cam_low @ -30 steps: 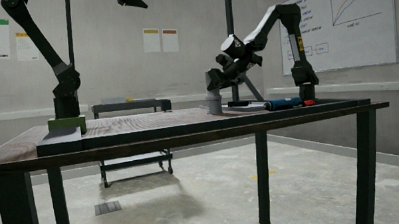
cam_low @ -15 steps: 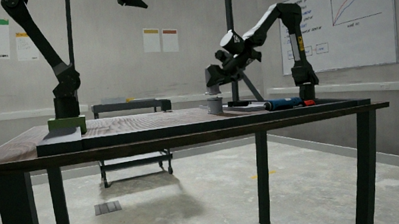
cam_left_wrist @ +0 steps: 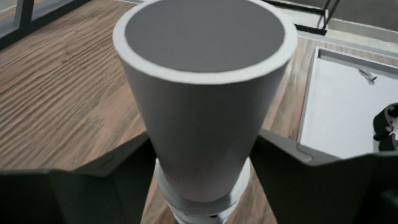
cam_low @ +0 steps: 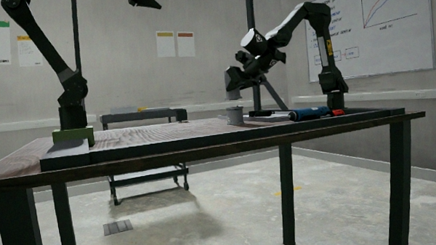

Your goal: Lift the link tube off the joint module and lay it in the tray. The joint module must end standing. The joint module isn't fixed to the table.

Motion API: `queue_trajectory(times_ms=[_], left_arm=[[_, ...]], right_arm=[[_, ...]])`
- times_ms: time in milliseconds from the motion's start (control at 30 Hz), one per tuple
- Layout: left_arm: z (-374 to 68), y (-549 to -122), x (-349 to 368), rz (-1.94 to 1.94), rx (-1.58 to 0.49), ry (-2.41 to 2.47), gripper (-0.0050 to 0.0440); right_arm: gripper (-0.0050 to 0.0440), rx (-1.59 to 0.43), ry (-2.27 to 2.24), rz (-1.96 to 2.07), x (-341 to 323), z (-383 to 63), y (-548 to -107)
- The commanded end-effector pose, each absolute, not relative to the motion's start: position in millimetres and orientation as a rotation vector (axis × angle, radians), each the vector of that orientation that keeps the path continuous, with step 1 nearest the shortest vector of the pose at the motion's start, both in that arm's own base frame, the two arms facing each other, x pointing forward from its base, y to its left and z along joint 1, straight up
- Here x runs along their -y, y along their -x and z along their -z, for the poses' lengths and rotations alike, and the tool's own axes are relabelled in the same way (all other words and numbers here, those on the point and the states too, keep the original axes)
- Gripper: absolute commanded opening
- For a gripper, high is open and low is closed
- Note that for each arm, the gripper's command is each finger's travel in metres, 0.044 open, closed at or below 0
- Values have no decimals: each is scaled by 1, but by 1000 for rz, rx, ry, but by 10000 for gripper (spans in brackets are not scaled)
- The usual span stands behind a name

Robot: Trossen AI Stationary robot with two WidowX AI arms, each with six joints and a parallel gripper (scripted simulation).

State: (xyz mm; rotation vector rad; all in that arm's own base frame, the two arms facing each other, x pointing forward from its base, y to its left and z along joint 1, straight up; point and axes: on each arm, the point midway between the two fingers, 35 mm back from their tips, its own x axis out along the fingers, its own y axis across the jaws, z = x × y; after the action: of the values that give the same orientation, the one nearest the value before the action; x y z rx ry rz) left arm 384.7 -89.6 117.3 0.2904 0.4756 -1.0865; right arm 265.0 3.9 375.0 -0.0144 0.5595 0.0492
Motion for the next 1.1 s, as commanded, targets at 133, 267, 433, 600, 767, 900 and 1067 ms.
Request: queue_trajectory(times_ms=[133,267,433,600,767,900,1067], left_arm=[[-166,-388,89,1081,-425,-316,214],[-180,-387,89,1081,-424,-318,214],[-176,-378,91,1085,-445,-303,214],[-173,-358,95,1085,-448,-302,214],[-166,-324,100,1085,-451,-302,214],[-163,-309,101,1084,-451,-301,214],[-159,-289,104,1081,-456,-305,214]], right_arm=[[440,-545,14,-47,-4,-380,-264],[440,-545,14,-47,-4,-380,-264],[440,-560,12,-44,-4,-373,-270],[440,-557,11,-45,-5,-356,-306],[440,-564,11,-44,-7,-307,-371],[440,-569,11,-43,-8,-279,-396],[440,-551,11,-42,-11,-234,-432]])
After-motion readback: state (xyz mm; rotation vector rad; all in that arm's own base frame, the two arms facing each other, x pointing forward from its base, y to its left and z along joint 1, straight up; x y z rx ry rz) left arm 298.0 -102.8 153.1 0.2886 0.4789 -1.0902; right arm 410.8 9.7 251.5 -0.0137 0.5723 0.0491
